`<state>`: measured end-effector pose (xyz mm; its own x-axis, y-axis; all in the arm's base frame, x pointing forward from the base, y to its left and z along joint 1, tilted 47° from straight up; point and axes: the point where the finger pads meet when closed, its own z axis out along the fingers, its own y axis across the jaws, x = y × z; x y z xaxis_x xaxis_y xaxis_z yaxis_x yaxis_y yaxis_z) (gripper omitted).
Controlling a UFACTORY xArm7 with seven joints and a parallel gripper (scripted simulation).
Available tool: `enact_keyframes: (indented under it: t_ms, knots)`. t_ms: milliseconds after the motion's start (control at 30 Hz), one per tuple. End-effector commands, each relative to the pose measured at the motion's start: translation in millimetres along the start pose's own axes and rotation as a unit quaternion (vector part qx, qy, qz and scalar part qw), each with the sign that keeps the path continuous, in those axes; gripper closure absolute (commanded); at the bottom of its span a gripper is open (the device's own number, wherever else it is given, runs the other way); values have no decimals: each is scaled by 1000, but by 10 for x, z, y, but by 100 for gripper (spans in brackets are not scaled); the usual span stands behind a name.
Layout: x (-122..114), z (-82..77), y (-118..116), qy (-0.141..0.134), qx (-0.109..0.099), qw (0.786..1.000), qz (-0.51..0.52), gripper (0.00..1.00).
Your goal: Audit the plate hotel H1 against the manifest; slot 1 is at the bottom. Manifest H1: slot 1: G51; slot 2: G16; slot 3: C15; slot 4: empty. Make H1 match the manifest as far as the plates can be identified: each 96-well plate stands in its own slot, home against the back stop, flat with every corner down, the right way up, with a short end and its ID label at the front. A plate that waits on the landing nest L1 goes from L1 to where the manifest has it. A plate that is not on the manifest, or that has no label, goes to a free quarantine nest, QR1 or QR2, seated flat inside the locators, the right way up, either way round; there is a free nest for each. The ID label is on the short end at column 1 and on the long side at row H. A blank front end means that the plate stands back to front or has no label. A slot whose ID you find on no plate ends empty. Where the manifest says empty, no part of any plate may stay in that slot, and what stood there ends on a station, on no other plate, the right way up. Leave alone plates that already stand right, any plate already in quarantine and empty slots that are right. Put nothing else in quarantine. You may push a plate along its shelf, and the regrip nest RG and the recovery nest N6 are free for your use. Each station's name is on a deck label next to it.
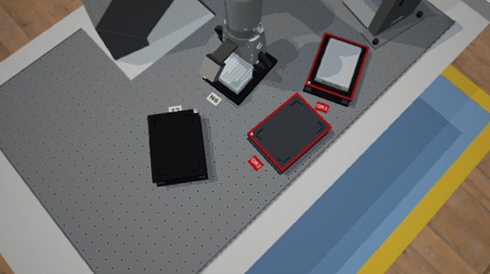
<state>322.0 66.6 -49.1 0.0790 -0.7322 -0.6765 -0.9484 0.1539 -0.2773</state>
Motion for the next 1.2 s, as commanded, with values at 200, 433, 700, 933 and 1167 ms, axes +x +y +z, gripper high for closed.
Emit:
enact_keyframes:
  t_ms: [200, 433, 700, 933, 1167]
  knots:
    - [8, -4, -5, 1, 1, 1000, 0, 0]
    - [8, -4, -5, 1, 1, 1000, 0, 0]
    - [8, -4, -5, 1, 1, 1000, 0, 0]
    - [8, -87, -5, 1, 1, 1000, 0, 0]
    - [8, -170, -5, 1, 1, 1000, 0, 0]
